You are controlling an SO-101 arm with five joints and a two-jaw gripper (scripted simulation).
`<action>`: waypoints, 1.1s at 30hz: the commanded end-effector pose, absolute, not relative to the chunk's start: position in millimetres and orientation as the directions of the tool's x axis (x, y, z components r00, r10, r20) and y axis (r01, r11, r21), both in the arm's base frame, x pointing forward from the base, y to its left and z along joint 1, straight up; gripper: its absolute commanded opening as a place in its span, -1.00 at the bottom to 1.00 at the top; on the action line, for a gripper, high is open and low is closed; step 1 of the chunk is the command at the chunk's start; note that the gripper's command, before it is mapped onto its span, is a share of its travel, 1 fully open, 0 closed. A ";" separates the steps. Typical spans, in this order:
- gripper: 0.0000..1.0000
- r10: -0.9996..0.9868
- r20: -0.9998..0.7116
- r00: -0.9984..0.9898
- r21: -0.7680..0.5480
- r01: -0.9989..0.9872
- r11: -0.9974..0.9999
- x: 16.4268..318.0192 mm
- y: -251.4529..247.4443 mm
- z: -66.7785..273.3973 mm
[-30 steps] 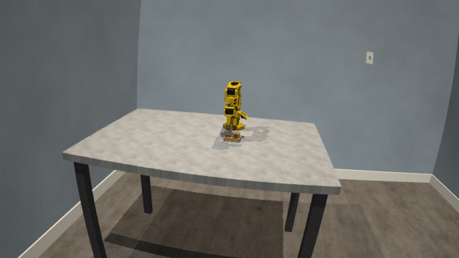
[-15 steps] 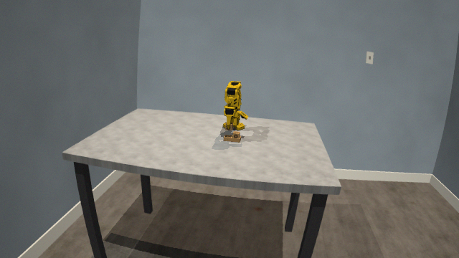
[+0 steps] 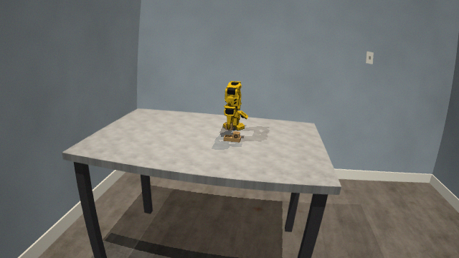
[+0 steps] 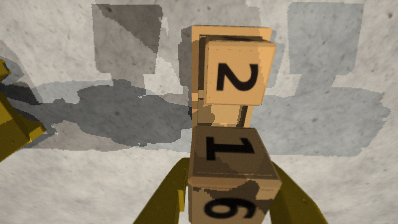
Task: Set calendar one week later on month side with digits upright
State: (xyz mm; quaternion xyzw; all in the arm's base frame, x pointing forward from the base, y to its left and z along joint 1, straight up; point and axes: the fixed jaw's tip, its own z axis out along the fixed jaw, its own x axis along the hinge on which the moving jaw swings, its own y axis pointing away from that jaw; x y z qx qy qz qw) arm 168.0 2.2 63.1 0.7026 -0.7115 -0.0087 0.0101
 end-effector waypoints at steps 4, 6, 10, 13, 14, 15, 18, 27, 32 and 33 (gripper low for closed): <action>-1.00 -1.000 -0.001 0.009 -0.036 -0.999 -0.009 174.1 4.2 72.7; -1.00 -1.000 -0.001 0.009 -0.036 -0.999 -0.009 174.1 4.2 72.7; -1.00 -1.000 -0.001 0.009 -0.036 -0.999 -0.009 174.4 4.2 72.7; -1.00 -1.000 -0.001 0.011 -0.036 -0.999 -0.011 175.3 4.3 72.8; -1.00 -1.000 -0.001 0.011 -0.036 -0.999 -0.011 175.6 4.3 72.8; -1.00 -1.000 -0.001 0.012 -0.036 -0.999 -0.011 175.9 4.3 72.8; -1.00 -1.000 0.000 0.013 -0.036 -0.999 -0.012 176.6 4.3 72.8; -1.00 -1.000 0.000 0.013 -0.036 -0.999 -0.013 176.8 4.3 72.8; -1.00 -1.000 0.000 0.013 -0.036 -0.999 -0.013 176.8 4.3 72.8; -1.00 -1.000 0.000 0.013 -0.036 -0.999 -0.013 176.8 4.3 72.8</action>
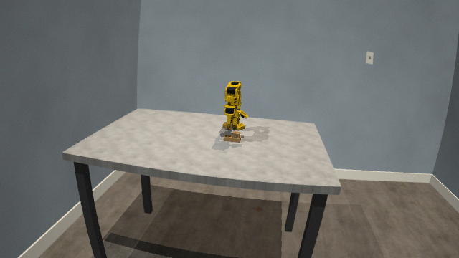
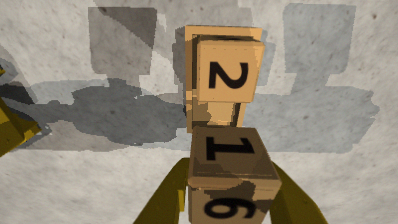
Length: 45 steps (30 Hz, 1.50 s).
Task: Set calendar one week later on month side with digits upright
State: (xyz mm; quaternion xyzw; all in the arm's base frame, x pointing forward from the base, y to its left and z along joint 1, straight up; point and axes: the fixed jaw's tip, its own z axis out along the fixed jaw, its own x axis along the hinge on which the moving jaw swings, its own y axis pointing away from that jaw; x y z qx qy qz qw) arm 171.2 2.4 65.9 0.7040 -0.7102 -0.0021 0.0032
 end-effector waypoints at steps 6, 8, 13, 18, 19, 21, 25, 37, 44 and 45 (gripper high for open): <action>-1.00 -1.000 0.000 0.013 -0.036 -0.999 -0.013 176.8 4.3 72.8; -1.00 -1.000 0.000 0.013 -0.036 -0.999 -0.013 176.8 4.3 72.8; -1.00 -1.000 0.000 0.013 -0.036 -0.999 -0.013 176.8 4.3 70.9; -1.00 -1.000 0.000 0.013 -0.036 -0.999 -0.013 176.7 4.3 67.5; -1.00 -1.000 0.000 0.013 -0.036 -0.999 -0.013 176.7 4.3 67.1; -1.00 -1.000 0.000 0.013 -0.036 -0.999 -0.013 176.7 4.3 66.8; -1.00 -1.000 0.000 0.013 -0.036 -0.999 -0.013 176.7 4.3 66.8; -1.00 -1.000 0.000 0.013 -0.036 -0.999 -0.013 174.0 4.3 60.8; -1.00 -1.000 0.000 0.013 -0.036 -0.999 -0.013 174.0 4.3 60.4; -1.00 -1.000 0.000 0.013 -0.036 -0.999 -0.013 174.0 4.3 60.0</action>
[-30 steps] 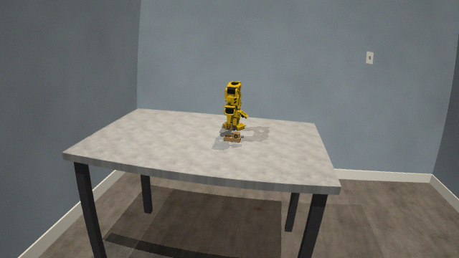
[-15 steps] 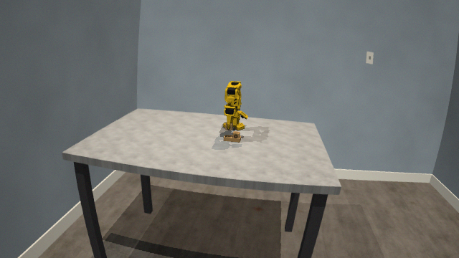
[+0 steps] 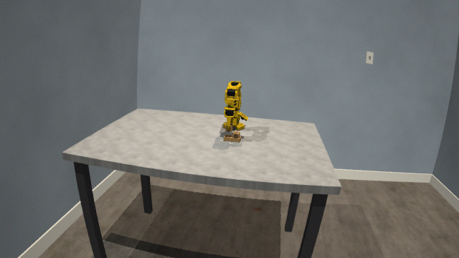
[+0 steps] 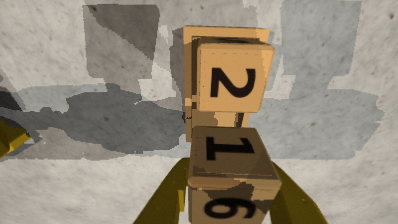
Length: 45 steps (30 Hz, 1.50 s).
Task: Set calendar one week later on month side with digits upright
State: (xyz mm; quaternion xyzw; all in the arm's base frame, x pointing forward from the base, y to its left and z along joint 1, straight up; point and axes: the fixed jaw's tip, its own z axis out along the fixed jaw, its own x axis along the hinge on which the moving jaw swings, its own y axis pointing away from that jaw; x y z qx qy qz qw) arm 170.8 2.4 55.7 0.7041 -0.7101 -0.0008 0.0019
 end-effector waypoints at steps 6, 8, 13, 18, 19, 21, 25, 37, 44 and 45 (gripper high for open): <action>-1.00 -1.000 0.000 0.013 -0.036 -0.999 -0.012 174.3 4.3 55.9; -1.00 -1.000 0.000 0.013 -0.036 -0.999 -0.012 174.4 4.3 55.0; -1.00 -1.000 0.000 0.013 -0.036 -0.999 -0.012 174.4 4.3 54.7; -1.00 -1.000 0.000 0.012 -0.036 -0.999 -0.012 174.4 4.3 53.4; -1.00 -1.000 0.000 0.012 -0.036 -0.999 -0.012 174.3 4.3 52.8; -1.00 -1.000 -0.001 0.012 -0.036 -0.999 -0.012 174.3 4.3 51.3; -1.00 -1.000 -0.001 0.012 -0.036 -0.999 -0.012 174.1 4.3 49.0; -1.00 -1.000 -0.001 0.012 -0.036 -0.999 -0.012 174.0 4.3 46.0; -1.00 -1.000 -0.001 0.012 -0.036 -0.999 -0.012 173.8 4.3 42.6; -1.00 -1.000 -0.001 0.012 -0.036 -0.999 -0.012 173.8 4.3 42.6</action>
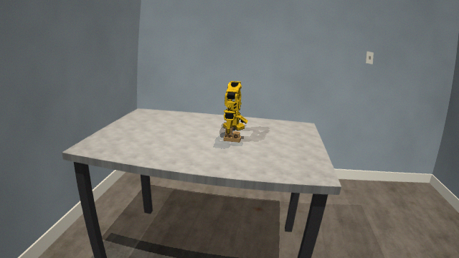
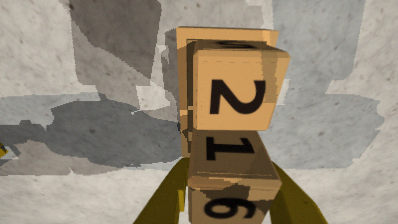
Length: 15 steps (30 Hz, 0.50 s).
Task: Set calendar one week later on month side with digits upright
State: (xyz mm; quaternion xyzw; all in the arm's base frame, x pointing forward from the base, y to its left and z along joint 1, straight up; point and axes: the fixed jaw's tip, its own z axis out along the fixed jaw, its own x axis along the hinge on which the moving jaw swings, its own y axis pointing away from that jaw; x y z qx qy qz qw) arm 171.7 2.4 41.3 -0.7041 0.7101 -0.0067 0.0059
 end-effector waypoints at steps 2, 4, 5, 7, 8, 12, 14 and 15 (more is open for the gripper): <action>-1.00 -1.000 -0.001 0.012 -0.036 -0.999 -0.012 173.8 4.3 42.6; -1.00 -1.000 0.000 0.012 -0.036 -0.999 -0.012 173.8 4.3 42.5; -1.00 -1.000 0.000 0.012 -0.036 -0.999 -0.012 173.8 4.3 42.3; -1.00 -1.000 0.000 0.012 -0.036 -0.999 -0.012 173.8 4.3 41.3; -1.00 -1.000 0.000 0.012 -0.036 -0.999 -0.012 173.7 4.3 40.7; -1.00 -1.000 -0.001 0.012 -0.036 -0.999 -0.012 173.5 4.3 37.8; -1.00 -1.000 -0.001 0.012 -0.036 -0.999 -0.012 173.4 4.3 36.9; -1.00 -1.000 -0.001 0.012 -0.036 -0.999 -0.012 173.4 4.3 36.7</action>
